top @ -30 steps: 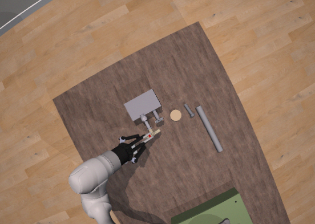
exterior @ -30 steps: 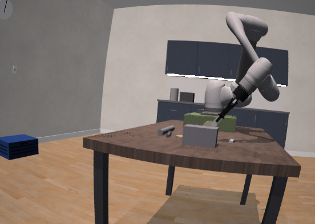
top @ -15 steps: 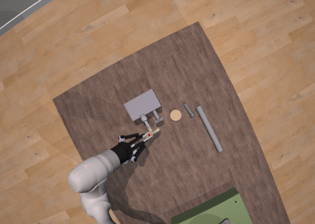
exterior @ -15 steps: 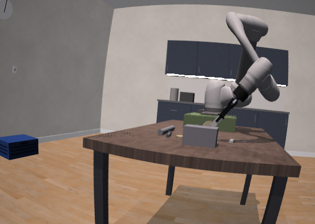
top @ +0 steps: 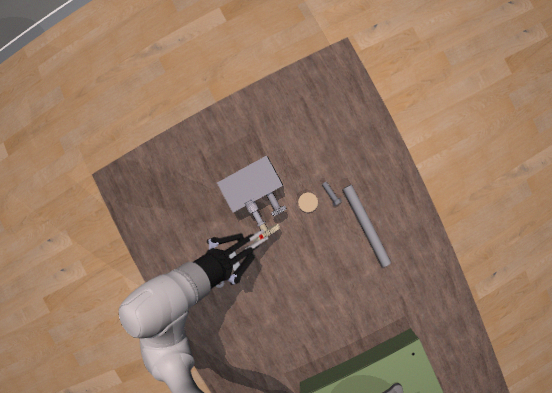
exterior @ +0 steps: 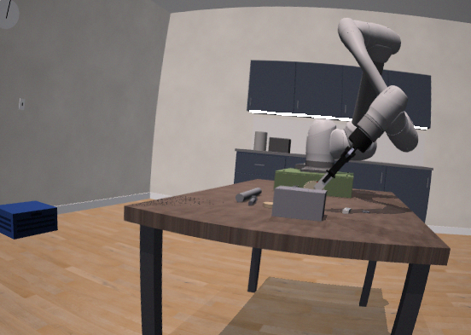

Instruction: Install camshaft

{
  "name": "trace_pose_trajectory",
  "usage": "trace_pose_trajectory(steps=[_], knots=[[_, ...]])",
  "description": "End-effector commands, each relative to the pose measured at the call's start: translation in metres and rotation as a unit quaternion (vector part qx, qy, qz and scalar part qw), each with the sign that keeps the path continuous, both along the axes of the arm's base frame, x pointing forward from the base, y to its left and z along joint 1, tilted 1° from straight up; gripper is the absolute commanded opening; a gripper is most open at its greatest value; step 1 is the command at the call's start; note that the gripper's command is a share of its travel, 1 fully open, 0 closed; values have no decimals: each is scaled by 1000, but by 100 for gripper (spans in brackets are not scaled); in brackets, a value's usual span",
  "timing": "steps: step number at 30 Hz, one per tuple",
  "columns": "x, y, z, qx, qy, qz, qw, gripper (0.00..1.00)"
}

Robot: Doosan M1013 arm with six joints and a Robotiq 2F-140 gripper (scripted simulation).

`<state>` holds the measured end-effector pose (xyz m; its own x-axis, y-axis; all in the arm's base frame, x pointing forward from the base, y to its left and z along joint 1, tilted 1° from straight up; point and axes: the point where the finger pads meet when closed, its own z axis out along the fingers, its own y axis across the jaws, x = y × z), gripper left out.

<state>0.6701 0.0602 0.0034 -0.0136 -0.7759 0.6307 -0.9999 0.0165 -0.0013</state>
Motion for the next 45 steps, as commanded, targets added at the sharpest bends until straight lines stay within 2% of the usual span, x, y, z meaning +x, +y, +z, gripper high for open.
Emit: trace_pose_trajectory(steps=[1, 45], knots=[[0, 0, 0, 0, 0, 0, 1000, 5], [6, 0, 0, 0, 0, 0, 1000, 5]])
